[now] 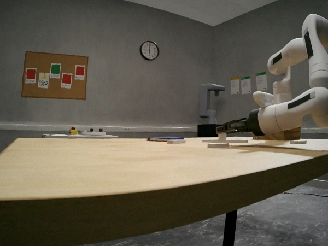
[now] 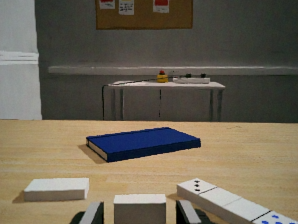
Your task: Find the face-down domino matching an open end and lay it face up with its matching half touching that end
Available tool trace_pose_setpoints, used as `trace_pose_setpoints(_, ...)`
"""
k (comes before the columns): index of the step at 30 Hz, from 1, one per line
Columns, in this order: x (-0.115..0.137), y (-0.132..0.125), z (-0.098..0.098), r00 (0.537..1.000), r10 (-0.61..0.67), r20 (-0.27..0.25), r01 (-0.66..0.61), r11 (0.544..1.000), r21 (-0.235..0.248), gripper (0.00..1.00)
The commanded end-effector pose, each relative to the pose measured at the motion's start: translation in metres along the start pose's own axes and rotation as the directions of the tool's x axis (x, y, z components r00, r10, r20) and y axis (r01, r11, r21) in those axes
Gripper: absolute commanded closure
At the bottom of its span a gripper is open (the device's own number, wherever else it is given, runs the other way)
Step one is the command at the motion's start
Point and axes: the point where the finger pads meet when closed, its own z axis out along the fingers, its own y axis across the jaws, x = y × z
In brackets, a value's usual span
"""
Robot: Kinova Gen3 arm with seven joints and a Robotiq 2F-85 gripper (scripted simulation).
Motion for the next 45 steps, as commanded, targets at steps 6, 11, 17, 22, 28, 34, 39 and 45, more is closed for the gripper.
trace_pose_setpoints(6,0.008,-0.001,-0.012,1.0,0.002,0.001,-0.002,1.0,0.0,0.51)
trace_pose_setpoints(11,0.019,0.0,-0.031,1.0,0.002,0.001,-0.002,1.0,0.0,0.51)
trace_pose_setpoints(17,0.028,0.0,-0.047,1.0,0.002,0.001,-0.002,1.0,0.0,0.51)
trace_pose_setpoints(22,0.037,0.0,-0.062,1.0,0.002,0.001,-0.002,1.0,0.0,0.51)
trace_pose_setpoints(28,0.04,0.0,-0.067,1.0,0.002,0.001,-0.002,1.0,0.0,0.51)
trace_pose_setpoints(34,0.04,0.0,-0.067,1.0,0.002,0.001,-0.002,1.0,0.0,0.51)
trace_pose_setpoints(39,0.041,-0.001,-0.067,1.0,0.002,0.0,-0.002,1.0,0.0,0.51)
trace_pose_setpoints(45,0.043,-0.001,-0.065,1.0,0.002,0.0,-0.002,1.0,0.001,0.51)
